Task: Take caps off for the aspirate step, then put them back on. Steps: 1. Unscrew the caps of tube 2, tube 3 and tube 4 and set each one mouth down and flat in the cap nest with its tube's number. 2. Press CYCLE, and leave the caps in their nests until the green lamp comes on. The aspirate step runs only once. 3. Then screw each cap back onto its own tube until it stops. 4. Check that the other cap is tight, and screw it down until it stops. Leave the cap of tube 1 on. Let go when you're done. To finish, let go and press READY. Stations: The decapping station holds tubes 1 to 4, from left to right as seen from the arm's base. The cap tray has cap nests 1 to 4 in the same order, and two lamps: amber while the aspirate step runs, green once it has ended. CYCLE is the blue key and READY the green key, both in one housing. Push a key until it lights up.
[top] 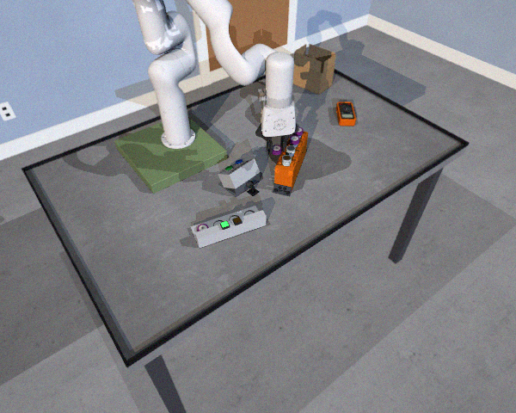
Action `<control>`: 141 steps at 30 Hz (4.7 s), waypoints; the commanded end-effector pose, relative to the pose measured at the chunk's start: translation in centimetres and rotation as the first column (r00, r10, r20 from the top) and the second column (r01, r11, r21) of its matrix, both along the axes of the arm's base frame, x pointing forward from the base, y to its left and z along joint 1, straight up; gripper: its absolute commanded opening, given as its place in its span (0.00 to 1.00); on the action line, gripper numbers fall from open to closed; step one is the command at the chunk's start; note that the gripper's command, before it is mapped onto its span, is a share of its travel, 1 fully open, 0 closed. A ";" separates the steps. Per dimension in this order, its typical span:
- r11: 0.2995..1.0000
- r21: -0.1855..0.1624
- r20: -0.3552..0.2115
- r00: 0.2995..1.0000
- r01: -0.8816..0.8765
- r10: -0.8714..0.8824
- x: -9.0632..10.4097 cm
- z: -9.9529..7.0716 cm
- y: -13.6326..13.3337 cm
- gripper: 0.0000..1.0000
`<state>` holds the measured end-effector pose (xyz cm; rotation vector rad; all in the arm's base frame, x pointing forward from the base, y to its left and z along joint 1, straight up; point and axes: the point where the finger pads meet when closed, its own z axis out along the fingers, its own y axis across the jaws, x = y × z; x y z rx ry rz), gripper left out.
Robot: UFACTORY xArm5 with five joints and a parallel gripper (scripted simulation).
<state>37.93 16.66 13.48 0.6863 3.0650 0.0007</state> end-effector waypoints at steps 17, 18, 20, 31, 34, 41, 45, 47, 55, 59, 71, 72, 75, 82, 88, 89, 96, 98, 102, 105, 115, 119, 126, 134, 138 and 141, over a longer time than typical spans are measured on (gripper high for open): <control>1.000 0.003 0.001 1.000 0.003 -0.003 -1.1 0.1 7.2 0.00; 1.000 0.003 0.001 1.000 0.003 -0.003 -1.1 0.1 7.2 0.00; 1.000 0.003 0.001 1.000 0.003 -0.003 -1.1 0.1 7.2 0.00; 1.000 0.003 0.001 1.000 0.003 -0.003 -1.1 -2.4 7.2 0.00; 1.000 0.003 0.001 1.000 0.003 -0.003 -1.1 -2.4 7.2 0.00; 1.000 0.003 0.001 1.000 0.003 -0.003 -1.1 -2.4 7.2 0.00; 1.000 0.003 0.001 1.000 0.003 -0.003 -1.1 -2.5 7.2 0.00; 1.000 0.003 0.001 1.000 0.003 -0.003 -1.1 -2.6 7.2 0.00; 1.000 0.003 0.001 1.000 0.003 -0.003 -1.1 -2.8 7.2 0.00; 1.000 0.003 0.001 1.000 0.003 -0.003 -1.1 -3.0 7.2 0.00; 1.000 0.003 0.001 1.000 0.003 -0.003 -1.1 -3.4 7.2 0.00; 1.000 0.003 0.001 1.000 0.003 -0.003 -1.1 -3.4 7.2 0.00; 1.000 0.003 0.001 1.000 0.003 -0.003 -1.1 -3.4 7.2 0.00; 1.000 0.003 0.001 1.000 0.003 -0.003 -1.1 -3.4 7.2 0.46; 1.000 0.003 0.001 1.000 0.003 -0.003 -1.1 -3.4 7.2 0.46; 1.000 0.003 0.001 1.000 0.003 -0.003 -1.1 -3.4 7.2 0.46; 1.000 0.003 0.001 1.000 0.003 -0.003 -1.1 -3.4 7.2 0.46; 1.000 0.003 0.001 1.000 0.003 -0.003 -1.1 -3.4 7.2 0.46; 0.995 0.003 0.001 0.995 0.101 -0.101 -1.1 -3.6 7.2 0.46; 0.995 0.003 0.001 0.995 0.101 -0.101 -1.1 -3.6 7.2 0.46; 0.995 0.003 0.001 0.995 0.101 -0.101 -1.1 -4.1 7.2 0.46; 0.995 0.003 0.001 0.995 0.101 -0.101 -1.1 -4.1 7.2 0.46; 0.995 0.003 0.001 0.995 0.101 -0.101 -1.1 -4.1 7.2 0.00; 0.995 0.003 0.001 0.995 0.101 -0.101 -1.1 -4.1 7.2 0.00; 0.986 0.003 0.001 0.986 0.167 -0.167 -1.1 -4.2 7.2 0.00; 0.973 0.003 0.000 0.973 0.232 -0.232 -1.1 -4.2 7.2 0.00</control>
